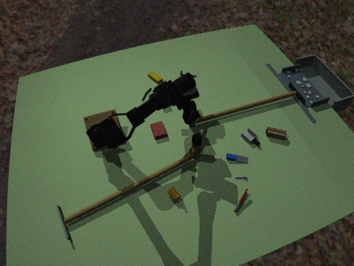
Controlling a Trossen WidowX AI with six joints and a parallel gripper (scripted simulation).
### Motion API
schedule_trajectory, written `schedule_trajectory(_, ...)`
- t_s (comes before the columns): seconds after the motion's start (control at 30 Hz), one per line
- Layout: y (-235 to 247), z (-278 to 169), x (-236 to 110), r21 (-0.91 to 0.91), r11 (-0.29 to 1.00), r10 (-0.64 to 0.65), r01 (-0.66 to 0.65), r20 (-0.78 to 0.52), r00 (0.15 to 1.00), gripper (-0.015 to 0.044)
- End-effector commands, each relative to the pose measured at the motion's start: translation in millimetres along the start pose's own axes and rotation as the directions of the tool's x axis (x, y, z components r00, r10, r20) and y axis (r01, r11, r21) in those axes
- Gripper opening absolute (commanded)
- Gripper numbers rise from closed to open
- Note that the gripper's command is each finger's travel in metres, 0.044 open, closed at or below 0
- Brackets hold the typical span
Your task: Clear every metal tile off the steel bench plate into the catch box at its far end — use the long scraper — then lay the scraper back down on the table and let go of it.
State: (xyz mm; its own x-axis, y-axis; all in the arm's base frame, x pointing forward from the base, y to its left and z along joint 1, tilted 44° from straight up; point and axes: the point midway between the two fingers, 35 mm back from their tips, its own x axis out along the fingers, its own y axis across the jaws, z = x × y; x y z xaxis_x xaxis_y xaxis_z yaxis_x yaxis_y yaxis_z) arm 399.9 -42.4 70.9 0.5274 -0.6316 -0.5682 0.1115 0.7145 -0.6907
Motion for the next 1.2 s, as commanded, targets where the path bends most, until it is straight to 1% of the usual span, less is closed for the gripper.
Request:
schedule_trajectory(0.0, -2, 8, 2, 0.007, 1.000, 0.000, 0.000, 0.011, 1.000, 0.0000)
schedule_trajectory(1.17, -11, 34, 21, 0.008, 1.000, -0.002, 0.002, 0.013, 1.000, 0.0000)
